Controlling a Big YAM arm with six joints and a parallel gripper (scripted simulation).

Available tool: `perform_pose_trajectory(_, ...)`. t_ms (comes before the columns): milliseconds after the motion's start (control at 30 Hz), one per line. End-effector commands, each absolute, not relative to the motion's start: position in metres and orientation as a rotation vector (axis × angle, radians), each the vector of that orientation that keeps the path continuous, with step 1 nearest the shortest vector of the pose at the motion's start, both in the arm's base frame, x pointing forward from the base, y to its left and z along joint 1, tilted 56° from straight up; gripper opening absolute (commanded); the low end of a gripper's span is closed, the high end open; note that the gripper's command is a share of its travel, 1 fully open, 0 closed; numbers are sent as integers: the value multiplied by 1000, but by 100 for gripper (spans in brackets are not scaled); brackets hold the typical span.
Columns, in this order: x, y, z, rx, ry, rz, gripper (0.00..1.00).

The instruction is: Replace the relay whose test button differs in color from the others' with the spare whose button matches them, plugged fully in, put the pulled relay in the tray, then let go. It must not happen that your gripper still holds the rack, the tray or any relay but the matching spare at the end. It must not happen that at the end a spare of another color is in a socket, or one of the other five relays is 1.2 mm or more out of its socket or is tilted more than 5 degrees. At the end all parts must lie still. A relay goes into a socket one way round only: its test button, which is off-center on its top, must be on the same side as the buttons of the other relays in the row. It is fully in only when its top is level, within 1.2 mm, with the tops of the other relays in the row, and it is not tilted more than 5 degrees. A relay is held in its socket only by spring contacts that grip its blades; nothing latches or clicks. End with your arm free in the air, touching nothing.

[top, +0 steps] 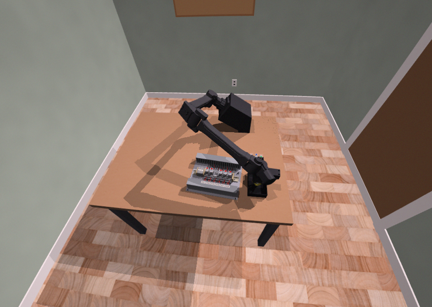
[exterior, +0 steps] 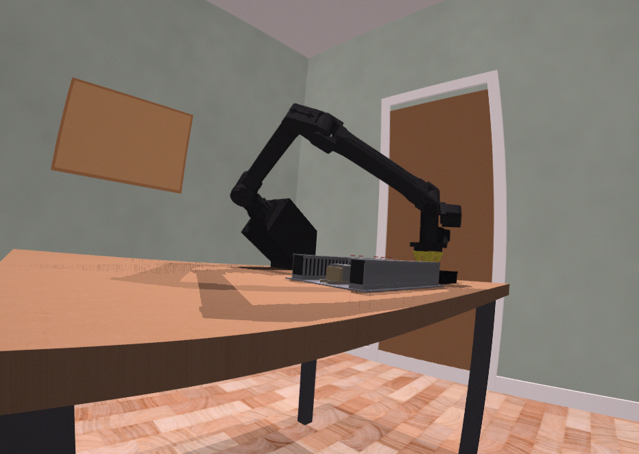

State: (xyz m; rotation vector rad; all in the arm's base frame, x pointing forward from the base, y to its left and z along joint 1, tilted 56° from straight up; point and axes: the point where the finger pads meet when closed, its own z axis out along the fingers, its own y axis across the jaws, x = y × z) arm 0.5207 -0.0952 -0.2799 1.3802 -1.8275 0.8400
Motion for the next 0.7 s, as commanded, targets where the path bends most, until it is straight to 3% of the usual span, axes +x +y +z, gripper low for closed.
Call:
perform_pose_trajectory(0,539,-103,-264,1348,-1878,863,0)
perform_pose_trajectory(400,539,-103,-264,1348,-1878,862,0)
perform_pose_trajectory(433,539,-103,-264,1348,-1878,862,59)
perform_pose_trajectory(667,539,-103,-264,1348,-1878,862,59)
